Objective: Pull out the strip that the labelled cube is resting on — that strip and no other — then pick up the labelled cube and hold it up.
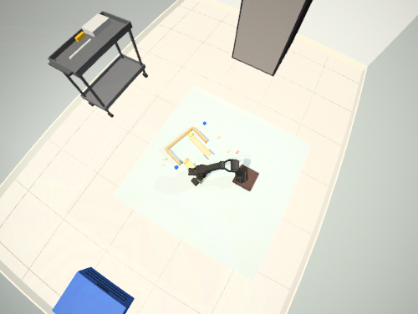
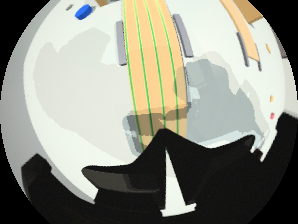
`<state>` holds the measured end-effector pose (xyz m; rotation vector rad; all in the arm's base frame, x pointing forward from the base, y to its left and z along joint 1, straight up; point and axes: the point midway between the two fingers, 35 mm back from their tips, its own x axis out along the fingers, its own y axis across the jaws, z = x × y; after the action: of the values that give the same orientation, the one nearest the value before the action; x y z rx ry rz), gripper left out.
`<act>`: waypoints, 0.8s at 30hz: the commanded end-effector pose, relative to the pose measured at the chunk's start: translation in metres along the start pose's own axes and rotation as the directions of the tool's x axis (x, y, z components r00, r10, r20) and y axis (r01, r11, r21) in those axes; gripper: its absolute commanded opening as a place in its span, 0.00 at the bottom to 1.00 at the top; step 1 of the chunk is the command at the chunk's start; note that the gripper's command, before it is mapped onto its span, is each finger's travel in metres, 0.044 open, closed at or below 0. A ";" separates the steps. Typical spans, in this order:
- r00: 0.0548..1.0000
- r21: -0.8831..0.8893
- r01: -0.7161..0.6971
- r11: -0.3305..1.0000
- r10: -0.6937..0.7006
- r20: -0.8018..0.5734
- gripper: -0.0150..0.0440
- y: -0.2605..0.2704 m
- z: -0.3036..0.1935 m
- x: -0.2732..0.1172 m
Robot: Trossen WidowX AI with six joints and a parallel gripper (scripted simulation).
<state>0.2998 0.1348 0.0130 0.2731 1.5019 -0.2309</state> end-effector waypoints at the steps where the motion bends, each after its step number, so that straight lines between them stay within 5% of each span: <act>1: 1.000 -0.005 0.012 1.000 -0.012 -0.021 0.25 -0.002 -0.014 0.005; 24: 1.000 -0.005 0.012 1.000 -0.012 -0.025 0.25 -0.001 -0.051 0.005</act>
<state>0.2638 0.1494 0.0116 0.2757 1.5056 -0.2271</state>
